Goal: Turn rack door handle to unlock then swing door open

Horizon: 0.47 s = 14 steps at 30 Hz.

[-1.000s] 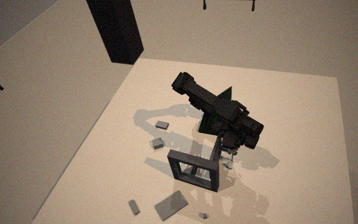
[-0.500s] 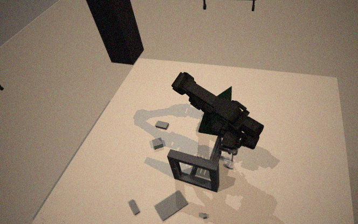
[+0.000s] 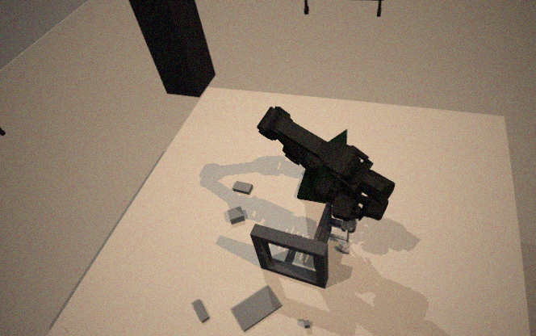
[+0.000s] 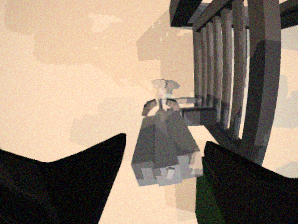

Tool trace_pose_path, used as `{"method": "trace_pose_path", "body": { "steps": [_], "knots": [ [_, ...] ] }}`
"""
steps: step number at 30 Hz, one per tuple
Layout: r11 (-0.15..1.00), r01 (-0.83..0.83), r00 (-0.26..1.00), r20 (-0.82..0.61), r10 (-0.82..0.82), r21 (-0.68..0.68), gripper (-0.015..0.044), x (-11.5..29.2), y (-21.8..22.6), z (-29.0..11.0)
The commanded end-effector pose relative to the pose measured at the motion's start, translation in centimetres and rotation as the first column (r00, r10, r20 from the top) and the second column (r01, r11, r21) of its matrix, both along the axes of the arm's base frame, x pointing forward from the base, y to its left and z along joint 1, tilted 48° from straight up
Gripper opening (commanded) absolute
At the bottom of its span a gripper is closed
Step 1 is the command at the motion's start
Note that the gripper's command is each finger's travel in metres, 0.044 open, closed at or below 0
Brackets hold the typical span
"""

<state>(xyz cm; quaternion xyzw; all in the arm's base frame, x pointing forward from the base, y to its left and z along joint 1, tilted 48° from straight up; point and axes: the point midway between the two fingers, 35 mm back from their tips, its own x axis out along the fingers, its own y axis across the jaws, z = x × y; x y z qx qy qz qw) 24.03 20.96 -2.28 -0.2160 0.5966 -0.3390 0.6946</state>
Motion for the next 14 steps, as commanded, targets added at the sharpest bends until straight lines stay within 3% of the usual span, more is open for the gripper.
{"method": "trace_pose_path", "body": {
  "steps": [1,14],
  "knots": [
    [1.000,-0.016,1.000,-0.002,0.016,0.015,0.0292,-0.1,0.9,0.5],
    [0.998,-0.050,0.999,-0.008,0.050,0.033,0.0292,-0.3,2.5,2.1]
  ]
}}
